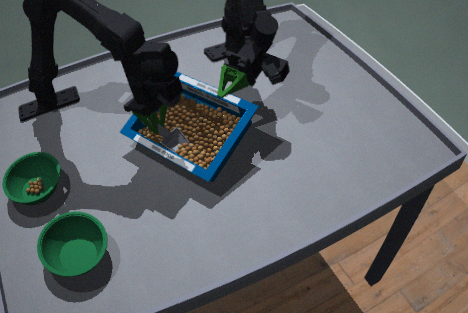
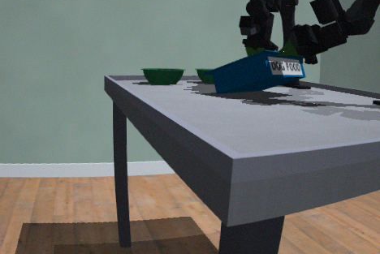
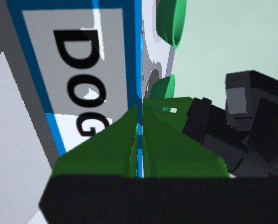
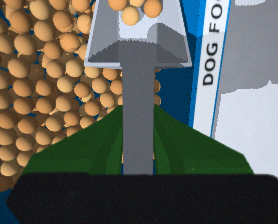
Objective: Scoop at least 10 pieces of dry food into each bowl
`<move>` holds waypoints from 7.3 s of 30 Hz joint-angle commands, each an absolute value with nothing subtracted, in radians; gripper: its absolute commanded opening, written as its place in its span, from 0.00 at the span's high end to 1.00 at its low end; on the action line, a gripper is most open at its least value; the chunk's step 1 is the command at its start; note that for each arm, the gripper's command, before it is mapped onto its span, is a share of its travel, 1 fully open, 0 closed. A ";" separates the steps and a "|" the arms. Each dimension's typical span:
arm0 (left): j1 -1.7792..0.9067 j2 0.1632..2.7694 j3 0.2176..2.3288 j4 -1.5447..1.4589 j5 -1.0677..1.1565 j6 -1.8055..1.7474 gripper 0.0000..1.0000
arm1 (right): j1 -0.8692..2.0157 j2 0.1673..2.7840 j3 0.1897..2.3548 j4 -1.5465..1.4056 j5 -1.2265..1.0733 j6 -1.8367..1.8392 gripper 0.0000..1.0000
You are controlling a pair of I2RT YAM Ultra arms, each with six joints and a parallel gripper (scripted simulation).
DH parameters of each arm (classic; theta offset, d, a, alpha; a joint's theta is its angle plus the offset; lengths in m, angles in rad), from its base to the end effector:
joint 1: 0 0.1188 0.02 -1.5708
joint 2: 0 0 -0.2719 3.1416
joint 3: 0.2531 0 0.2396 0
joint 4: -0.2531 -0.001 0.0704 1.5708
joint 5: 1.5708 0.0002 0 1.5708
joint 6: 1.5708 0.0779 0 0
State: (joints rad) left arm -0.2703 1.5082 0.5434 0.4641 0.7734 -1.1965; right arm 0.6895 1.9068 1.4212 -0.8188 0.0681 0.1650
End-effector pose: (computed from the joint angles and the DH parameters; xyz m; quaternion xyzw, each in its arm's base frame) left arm 0.2700 -0.1302 0.1730 -0.1839 0.7987 -0.5571 0.1336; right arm 0.2972 0.2394 0.1773 -0.2524 0.9579 0.0243 0.1348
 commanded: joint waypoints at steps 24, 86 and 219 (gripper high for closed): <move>-0.281 1.455 0.587 0.513 0.787 -1.157 1.00 | 0.713 1.764 1.257 -0.586 0.104 0.163 1.00; -0.281 1.455 0.587 0.512 0.788 -1.157 1.00 | 0.773 1.405 0.815 -0.076 0.227 0.164 1.00; -0.281 1.455 0.587 0.512 0.788 -1.157 1.00 | -0.044 1.591 1.254 -0.656 0.013 -0.012 1.00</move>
State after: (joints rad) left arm -0.2707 1.5082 0.5434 0.4637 0.7761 -1.1950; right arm -0.0441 1.6249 1.2106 -0.6613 0.0212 -0.0063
